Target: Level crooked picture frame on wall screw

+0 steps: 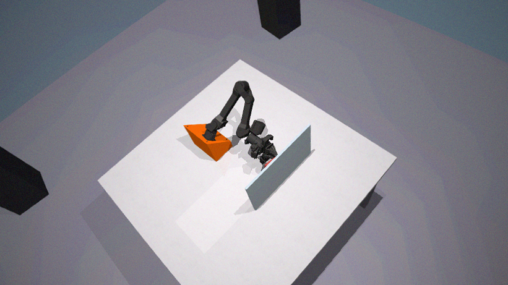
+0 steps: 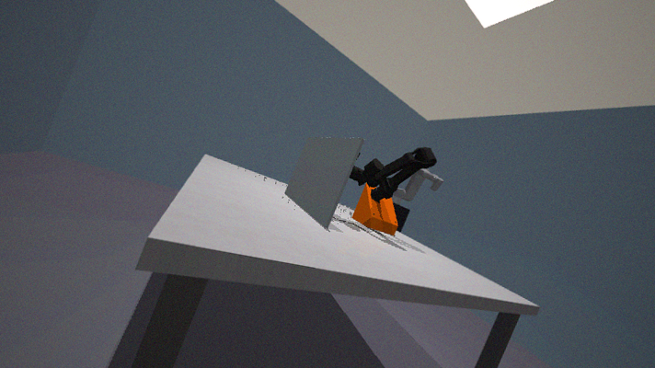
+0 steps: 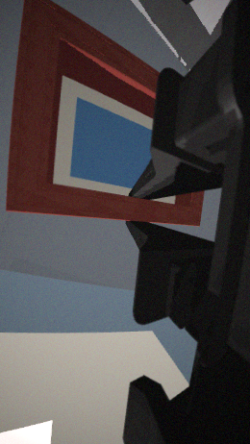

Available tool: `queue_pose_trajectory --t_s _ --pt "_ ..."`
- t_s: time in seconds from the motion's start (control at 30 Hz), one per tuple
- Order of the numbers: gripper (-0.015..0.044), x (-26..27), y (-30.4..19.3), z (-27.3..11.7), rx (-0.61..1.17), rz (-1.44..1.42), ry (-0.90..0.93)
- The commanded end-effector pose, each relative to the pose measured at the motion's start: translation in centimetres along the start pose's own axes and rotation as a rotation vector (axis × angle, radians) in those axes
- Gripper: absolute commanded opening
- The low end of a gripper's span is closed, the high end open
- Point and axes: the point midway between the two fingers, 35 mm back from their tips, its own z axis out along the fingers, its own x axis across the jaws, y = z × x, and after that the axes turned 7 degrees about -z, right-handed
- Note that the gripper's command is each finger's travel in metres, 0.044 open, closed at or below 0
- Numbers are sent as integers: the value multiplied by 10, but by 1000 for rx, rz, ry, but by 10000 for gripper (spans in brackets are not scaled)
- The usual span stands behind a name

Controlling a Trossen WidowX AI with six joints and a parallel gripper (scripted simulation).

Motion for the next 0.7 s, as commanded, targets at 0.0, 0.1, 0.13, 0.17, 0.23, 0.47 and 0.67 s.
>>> queue_pose_trajectory --t_s 0.0,0.1,0.13,0.17,0.23,0.47,0.67 --pt "0 4 0 0 -1 -4 11" --pt "0 3 0 0 -1 -4 11" --pt "0 3 0 0 -1 -4 11" --pt "0 3 0 0 -1 -4 11" --pt "0 2 0 0 -1 -4 11" --pt "0 2 0 0 -1 -4 11" --pt "0 3 1 0 -1 -4 11"
